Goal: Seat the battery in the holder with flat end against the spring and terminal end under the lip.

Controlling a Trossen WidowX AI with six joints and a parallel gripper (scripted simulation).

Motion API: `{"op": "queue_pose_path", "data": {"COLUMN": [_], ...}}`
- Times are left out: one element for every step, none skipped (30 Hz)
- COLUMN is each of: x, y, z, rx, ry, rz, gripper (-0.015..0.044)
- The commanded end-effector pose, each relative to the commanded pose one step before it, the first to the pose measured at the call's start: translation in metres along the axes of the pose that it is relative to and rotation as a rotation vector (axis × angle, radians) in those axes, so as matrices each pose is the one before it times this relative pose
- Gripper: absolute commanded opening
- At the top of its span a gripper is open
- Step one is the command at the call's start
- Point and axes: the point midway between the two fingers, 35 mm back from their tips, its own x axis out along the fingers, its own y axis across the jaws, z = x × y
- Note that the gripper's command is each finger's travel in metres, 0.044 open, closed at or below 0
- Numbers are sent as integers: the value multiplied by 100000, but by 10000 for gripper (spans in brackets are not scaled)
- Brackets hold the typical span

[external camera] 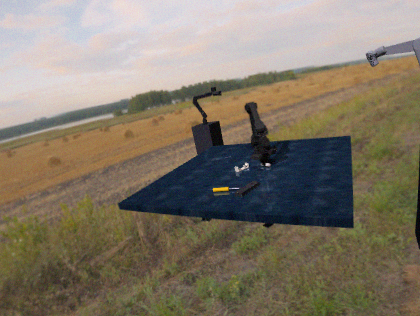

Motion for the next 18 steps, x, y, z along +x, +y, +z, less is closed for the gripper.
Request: {"op": "queue_pose_path", "data": {"x": [21,0,-128,-387,-650,-868,-895,-885,-675,-406,-136,0,-19,-58,-96,-116,-115,-117], "y": [19,0,-9,-25,-32,-24,-3,19,28,23,9,0,-92,-277,-468,-577,-592,-601], "z": [48,0,11,30,39,30,4,-22,-34,-28,-10,0,-60,-180,-294,-338,-315,-317], "rx": [-532,0,0,0,0,0,0,0,0,0,0,0,1121,3362,5603,6763,6763,5613], "ry": [-339,0,-2,-5,-7,-8,-6,-3,-1,0,0,0,3,10,17,22,23,19], "rz": [173,0,-1,-3,-4,-3,-1,1,2,2,1,0,-9,-26,-43,-53,-55,-171], "gripper": [71,71,71,71,71,71,71,71,71,71,71,71,71,71,71,71,71,71]}}
